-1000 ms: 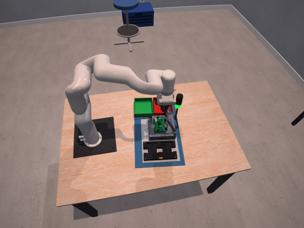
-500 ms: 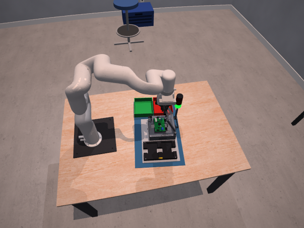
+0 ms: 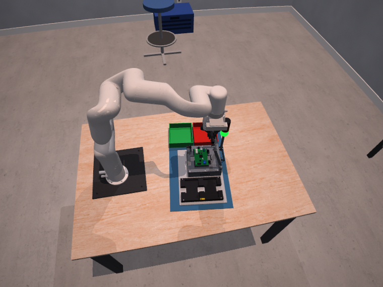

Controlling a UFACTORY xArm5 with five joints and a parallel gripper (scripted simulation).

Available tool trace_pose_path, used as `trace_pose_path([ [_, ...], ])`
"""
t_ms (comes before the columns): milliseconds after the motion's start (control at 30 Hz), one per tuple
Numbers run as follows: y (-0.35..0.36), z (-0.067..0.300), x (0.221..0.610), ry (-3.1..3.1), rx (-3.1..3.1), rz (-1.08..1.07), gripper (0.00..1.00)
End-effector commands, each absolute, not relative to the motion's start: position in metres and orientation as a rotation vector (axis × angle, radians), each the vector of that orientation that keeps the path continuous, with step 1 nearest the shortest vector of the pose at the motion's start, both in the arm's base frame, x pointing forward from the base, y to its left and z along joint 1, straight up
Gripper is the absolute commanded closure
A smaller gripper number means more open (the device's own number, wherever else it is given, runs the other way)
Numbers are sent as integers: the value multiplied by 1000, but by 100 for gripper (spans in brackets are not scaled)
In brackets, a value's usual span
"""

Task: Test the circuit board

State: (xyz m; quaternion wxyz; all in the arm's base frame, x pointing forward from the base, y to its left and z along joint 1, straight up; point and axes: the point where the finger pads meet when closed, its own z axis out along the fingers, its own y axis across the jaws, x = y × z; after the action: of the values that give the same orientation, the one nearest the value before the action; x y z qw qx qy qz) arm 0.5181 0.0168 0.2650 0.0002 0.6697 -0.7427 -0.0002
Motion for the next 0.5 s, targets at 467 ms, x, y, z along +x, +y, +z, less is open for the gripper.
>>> trace_pose_path([
  [467,14,277,556,-2334,2104,1,100],
])
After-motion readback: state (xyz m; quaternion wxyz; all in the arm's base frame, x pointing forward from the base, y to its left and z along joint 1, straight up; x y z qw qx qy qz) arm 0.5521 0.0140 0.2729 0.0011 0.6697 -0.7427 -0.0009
